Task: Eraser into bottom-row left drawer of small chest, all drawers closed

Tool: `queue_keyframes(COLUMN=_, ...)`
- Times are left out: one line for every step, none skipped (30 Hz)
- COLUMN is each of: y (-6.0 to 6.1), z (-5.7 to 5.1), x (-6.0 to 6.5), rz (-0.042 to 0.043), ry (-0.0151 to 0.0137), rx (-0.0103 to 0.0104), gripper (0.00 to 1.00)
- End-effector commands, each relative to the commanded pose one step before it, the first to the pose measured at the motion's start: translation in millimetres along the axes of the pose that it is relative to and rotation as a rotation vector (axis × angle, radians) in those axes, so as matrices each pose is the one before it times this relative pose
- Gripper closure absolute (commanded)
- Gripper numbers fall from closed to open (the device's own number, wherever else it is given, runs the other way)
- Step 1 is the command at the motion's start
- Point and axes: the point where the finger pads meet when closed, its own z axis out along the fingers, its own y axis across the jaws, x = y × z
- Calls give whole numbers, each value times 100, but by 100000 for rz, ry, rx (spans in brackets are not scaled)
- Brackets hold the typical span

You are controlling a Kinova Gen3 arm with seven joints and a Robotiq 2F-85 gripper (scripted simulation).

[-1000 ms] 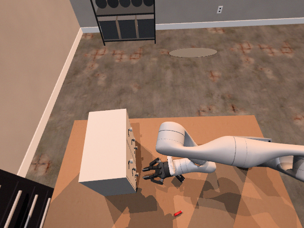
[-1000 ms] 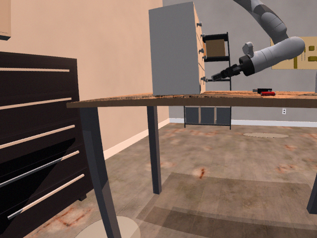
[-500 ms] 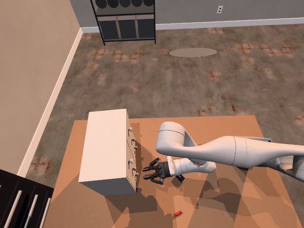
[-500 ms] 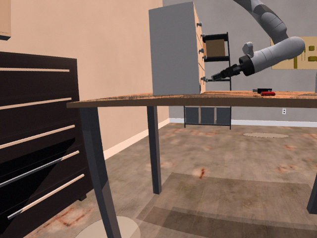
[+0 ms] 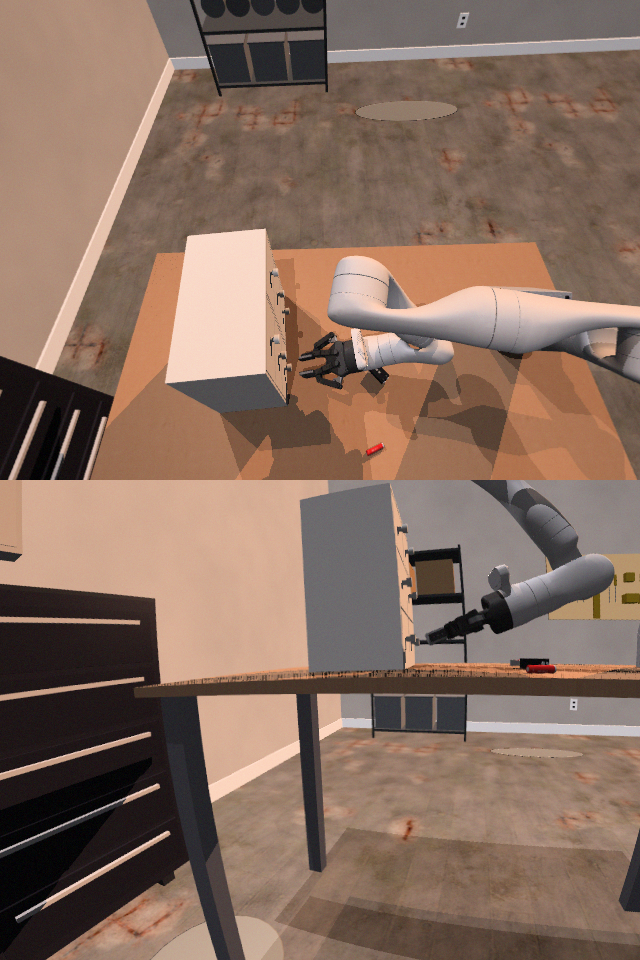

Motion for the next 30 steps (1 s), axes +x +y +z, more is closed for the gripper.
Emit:
queue_keyframes(y=-10, z=119, x=244, rz=-129, ry=436, rx=64, gripper=67)
queue_keyframes(y=0, z=102, x=38, rz=1, ry=0, rx=-1, gripper=67)
queue_keyframes(y=0, z=116, x=42, rz=0, ry=0, rx=0, gripper=67)
queue_keyframes(y=0, z=128, x=46, rz=0, ry=0, rx=0, gripper=67)
queue_keyframes(y=0, z=139, x=51, rz=0, ry=0, rx=0, gripper=67)
queue_keyframes(y=0, z=149, x=55, rz=1, ry=0, rx=-1, gripper=67)
queue_keyframes(y=0, z=158, x=57, rz=-1, ry=0, rx=1, gripper=67)
queue_keyframes(y=0, z=164, x=60, rz=0, ry=0, rx=0, gripper=67)
queue_keyframes(y=0, z=168, x=62, rz=0, ry=0, rx=0, gripper=67)
queue_keyframes(y=0, z=171, x=62, rz=-1, ry=0, rx=1, gripper=67)
queue_keyframes(y=0, z=171, x=63, rz=0, ry=0, rx=0, gripper=67)
queue_keyframes(y=0, z=169, x=62, rz=0, ry=0, rx=0, gripper=67)
queue_keyframes(y=0, z=165, x=60, rz=0, ry=0, rx=0, gripper=67)
queue_keyframes(y=0, z=159, x=59, rz=1, ry=0, rx=-1, gripper=67)
queue_keyframes(y=0, z=152, x=55, rz=0, ry=0, rx=0, gripper=67)
queue_keyframes(y=0, z=142, x=51, rz=0, ry=0, rx=0, gripper=67)
queue_keyframes(y=0, z=0, x=0, rz=0, ry=0, rx=0, gripper=67)
queue_keyframes(y=0, z=0, x=0, rz=0, ry=0, rx=0, gripper=67)
queue_keyframes(y=0, z=131, x=48, rz=0, ry=0, rx=0, gripper=67)
queue_keyframes(y=0, z=118, x=44, rz=0, ry=0, rx=-1, gripper=67)
queue_keyframes(y=0, z=105, x=37, rz=-1, ry=0, rx=1, gripper=67)
queue_keyframes(y=0, z=90, x=33, rz=0, ry=0, rx=0, gripper=67)
queue_keyframes(y=0, z=76, x=28, rz=0, ry=0, rx=0, gripper=67)
queue_keyframes(y=0, z=61, x=22, rz=0, ry=0, rx=0, gripper=67)
queue_keyframes(y=0, z=47, x=17, rz=0, ry=0, rx=0, gripper=67)
queue_keyframes(y=0, z=33, x=12, rz=0, ry=0, rx=0, gripper=67)
queue_keyframes(y=0, z=21, x=8, rz=0, ry=0, rx=0, gripper=67)
queue_keyframes(y=0, z=12, x=4, rz=0, ry=0, rx=0, gripper=67)
queue_keyframes(y=0, z=5, x=2, rz=0, ry=0, rx=0, gripper=67)
queue_keyframes(y=0, z=1, x=0, rz=0, ry=0, rx=0, gripper=67)
